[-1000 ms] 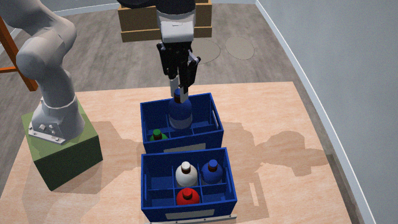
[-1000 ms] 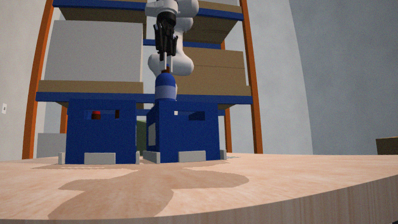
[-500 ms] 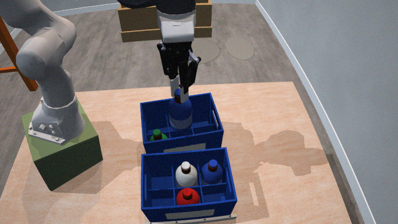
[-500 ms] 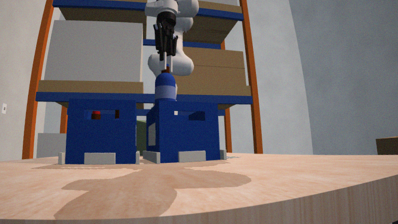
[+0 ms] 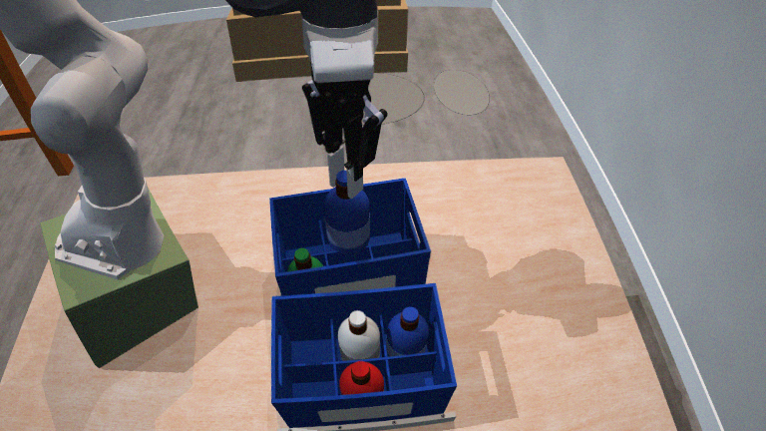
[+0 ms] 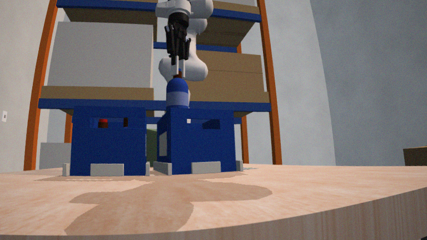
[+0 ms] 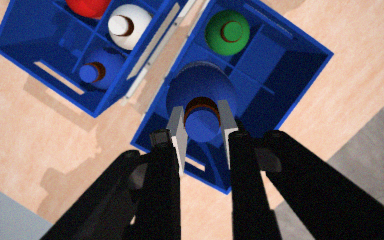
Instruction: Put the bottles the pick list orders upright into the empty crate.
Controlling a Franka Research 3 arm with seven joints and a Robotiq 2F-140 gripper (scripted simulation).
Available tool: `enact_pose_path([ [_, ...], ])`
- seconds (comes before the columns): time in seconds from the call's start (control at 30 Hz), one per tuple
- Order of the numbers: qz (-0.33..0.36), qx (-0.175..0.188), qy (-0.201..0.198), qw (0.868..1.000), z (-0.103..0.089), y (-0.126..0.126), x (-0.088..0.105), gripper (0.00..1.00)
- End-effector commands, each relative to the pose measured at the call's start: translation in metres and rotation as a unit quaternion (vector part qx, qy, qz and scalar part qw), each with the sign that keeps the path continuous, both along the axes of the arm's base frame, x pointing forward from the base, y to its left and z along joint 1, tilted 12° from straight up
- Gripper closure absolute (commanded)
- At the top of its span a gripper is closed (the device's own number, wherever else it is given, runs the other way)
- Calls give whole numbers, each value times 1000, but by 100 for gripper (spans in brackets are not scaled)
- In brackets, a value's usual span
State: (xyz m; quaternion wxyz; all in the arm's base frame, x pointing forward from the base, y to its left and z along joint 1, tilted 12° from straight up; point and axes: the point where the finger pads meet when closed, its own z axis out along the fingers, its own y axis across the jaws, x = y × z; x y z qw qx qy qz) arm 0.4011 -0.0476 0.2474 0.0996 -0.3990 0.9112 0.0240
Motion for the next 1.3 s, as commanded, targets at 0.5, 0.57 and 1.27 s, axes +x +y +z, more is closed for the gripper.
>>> enact_pose_path([
  [0.5,-3,1,-5,1000,4,0,4,100],
  [0.57,-3,1,-5,1000,3,0,4,100],
  [1.27,-3,1,-5,1000,-14,2,8,100],
])
